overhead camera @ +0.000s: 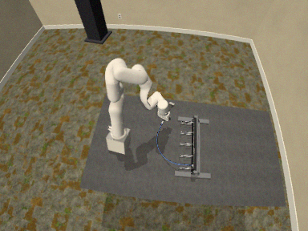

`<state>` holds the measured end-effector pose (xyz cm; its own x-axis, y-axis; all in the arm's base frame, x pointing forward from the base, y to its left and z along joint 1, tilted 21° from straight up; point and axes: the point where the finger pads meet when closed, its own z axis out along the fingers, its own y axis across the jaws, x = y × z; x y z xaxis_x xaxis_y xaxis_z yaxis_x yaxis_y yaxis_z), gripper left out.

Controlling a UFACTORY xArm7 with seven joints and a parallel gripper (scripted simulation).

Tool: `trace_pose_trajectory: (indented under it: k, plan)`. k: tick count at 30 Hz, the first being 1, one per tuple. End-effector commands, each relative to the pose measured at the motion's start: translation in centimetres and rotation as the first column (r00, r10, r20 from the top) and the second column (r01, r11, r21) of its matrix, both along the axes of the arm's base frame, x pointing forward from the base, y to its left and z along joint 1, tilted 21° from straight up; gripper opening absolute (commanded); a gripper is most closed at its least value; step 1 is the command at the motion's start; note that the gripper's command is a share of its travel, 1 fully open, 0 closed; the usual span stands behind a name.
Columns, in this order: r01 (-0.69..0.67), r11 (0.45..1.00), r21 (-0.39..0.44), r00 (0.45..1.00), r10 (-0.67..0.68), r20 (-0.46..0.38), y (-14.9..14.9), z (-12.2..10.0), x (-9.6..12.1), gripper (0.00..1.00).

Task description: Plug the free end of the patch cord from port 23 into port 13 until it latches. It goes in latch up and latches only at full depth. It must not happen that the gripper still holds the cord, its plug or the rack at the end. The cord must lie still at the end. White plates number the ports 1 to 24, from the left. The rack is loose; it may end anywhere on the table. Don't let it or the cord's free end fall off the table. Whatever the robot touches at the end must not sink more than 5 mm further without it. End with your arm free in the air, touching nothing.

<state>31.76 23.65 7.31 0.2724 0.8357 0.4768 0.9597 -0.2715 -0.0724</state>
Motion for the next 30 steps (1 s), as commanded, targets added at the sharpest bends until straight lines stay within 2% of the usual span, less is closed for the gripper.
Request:
trace_pose_trajectory:
  k: [1, 7, 9, 11, 16, 24, 26, 28, 30]
  plan:
    - [0.127, 0.986, 0.107, 0.991, -0.13, 0.024, 0.2, 1.1, 1.3, 0.0]
    - [0.258, 0.946, 0.196, 0.963, -0.268, 0.026, 0.0, 2.3, 2.7, 0.0]
    - [0.258, 0.946, 0.196, 0.963, -0.268, 0.026, 0.0, 2.3, 2.7, 0.0]
    - [0.335, 0.909, 0.247, 0.936, -0.351, 0.023, -0.1, 3.0, 3.6, 0.0]
    - [0.425, 0.853, 0.304, 0.893, -0.45, 0.014, -0.5, 3.8, 4.6, 0.0]
    - [0.566, 0.726, 0.391, 0.792, -0.61, -0.013, -1.3, 5.2, 6.2, 0.0]
    - [0.566, 0.726, 0.391, 0.792, -0.61, -0.013, -1.3, 5.2, 6.2, 0.0]
    - [0.623, 0.656, 0.425, 0.735, -0.678, -0.031, -1.8, 5.8, 6.9, 0.0]
    - [0.645, 0.626, 0.438, 0.709, -0.704, -0.039, -2.0, 6.0, 7.2, 0.0]
